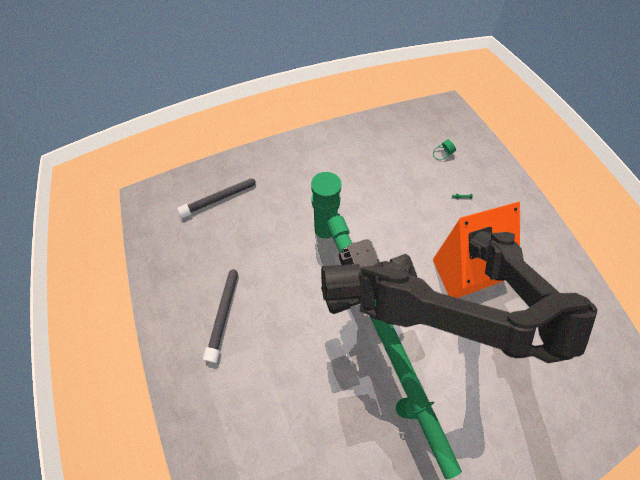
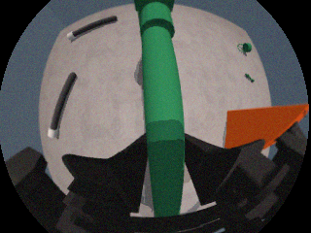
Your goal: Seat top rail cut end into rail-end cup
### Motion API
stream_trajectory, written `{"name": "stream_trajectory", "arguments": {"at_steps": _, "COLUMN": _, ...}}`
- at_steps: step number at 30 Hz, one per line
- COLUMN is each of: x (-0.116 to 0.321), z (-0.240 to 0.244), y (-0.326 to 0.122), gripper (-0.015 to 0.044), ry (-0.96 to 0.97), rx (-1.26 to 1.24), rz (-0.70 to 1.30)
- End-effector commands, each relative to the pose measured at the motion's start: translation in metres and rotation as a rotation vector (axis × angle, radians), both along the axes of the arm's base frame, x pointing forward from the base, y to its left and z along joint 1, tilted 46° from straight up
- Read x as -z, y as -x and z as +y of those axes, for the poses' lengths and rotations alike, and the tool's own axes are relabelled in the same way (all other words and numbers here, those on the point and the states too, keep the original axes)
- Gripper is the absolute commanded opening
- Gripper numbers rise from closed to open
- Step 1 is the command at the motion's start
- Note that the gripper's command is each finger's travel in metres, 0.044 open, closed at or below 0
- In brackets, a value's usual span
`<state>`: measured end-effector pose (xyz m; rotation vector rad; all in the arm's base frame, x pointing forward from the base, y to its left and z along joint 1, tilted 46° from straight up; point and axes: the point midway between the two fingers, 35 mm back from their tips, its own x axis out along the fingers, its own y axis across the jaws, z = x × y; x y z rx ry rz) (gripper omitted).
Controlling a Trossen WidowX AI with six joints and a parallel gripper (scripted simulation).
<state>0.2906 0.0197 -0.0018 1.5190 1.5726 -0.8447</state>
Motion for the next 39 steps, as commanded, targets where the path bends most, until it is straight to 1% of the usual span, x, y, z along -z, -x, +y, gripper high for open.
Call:
{"name": "stream_trajectory", "arguments": {"at_steps": 1, "x": 0.0000, "z": -0.0004, "y": 0.0000, "gripper": 0.0000, "ry": 0.002, "rx": 0.000, "rz": 0.000}}
{"name": "stream_trajectory", "arguments": {"at_steps": 39, "x": -0.0009, "z": -0.0059, "y": 0.0005, "gripper": 0.0000, "ry": 0.015, "rx": 0.003, "rz": 0.001}}
